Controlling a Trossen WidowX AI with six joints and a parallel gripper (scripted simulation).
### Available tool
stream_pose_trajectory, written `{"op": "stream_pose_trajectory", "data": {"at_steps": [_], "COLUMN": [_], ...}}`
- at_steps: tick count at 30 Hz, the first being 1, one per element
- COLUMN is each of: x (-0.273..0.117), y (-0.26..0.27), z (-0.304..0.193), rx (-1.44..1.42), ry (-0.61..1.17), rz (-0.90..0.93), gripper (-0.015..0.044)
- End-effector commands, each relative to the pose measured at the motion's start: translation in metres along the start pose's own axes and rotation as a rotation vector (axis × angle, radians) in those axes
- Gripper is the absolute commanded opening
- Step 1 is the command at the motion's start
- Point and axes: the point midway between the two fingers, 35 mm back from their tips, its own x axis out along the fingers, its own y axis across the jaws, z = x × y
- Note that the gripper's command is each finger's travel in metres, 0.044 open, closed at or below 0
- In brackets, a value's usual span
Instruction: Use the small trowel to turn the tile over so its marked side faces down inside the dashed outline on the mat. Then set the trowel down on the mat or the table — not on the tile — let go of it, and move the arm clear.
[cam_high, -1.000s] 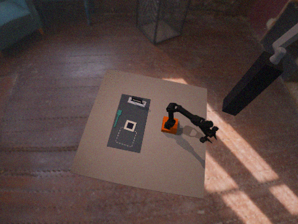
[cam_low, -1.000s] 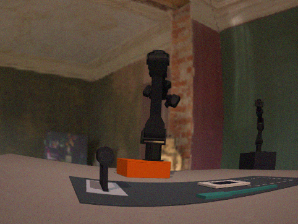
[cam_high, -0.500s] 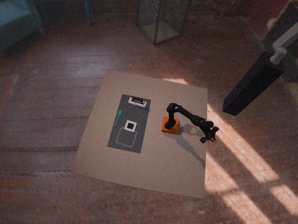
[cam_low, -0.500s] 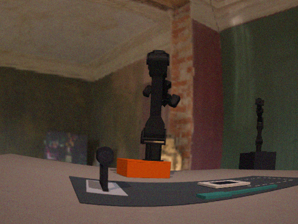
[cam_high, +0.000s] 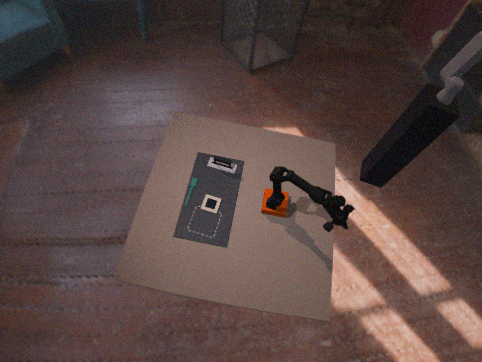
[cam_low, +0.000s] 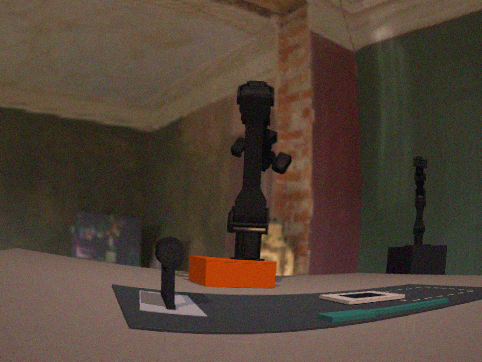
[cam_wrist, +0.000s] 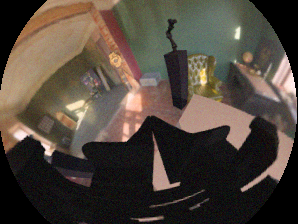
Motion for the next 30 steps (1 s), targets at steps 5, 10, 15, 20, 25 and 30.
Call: {"op": "stream_pose_trajectory", "data": {"at_steps": [5, 10, 15, 20, 25, 30], "x": [0.0000, 0.0000, 0.0000, 0.0000, 0.0000, 0.0000], "y": [0.0000, 0.0000, 0.0000, 0.0000, 0.0000, 0.0000], "z": [0.0000, 0.0000, 0.0000, 0.0000, 0.0000, 0.0000], "rx": [0.000, 0.000, 0.000, 0.000, 0.000, 0.000], "ry": [0.000, 0.000, 0.000, 0.000, 0.000, 0.000], "rz": [0.000, 0.000, 0.000, 0.000, 0.000, 0.000], "gripper": [0.0100, 0.0100, 0.0100, 0.0100, 0.0074, 0.0000]}}
